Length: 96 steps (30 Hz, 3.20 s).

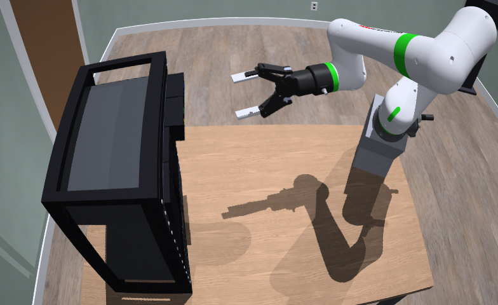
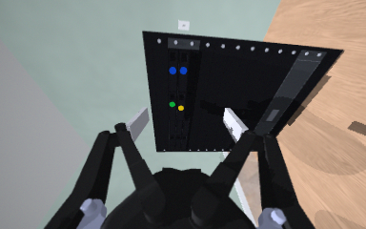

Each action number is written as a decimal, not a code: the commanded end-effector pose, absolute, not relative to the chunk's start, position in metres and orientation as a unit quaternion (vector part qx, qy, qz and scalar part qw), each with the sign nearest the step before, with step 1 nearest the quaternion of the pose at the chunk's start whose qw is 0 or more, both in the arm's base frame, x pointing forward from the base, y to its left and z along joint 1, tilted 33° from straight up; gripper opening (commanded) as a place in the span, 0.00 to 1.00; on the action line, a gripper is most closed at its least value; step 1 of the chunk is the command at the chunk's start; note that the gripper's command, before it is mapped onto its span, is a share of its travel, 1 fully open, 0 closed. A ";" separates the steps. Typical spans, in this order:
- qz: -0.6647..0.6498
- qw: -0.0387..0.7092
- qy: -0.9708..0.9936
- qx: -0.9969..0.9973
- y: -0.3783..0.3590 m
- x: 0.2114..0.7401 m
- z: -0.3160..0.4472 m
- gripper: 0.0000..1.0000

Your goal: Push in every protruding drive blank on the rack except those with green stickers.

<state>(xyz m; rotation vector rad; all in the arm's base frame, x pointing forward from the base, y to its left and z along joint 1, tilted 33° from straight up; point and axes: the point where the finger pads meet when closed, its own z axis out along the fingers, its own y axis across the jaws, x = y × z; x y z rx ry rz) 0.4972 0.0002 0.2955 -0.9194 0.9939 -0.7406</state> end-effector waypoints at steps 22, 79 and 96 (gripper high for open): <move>-0.360 0.714 0.494 -0.342 0.011 0.516 0.320 1.00; -0.361 0.714 0.500 -0.332 0.012 0.517 0.323 1.00; -0.362 0.714 0.500 -0.332 0.015 0.519 0.325 1.00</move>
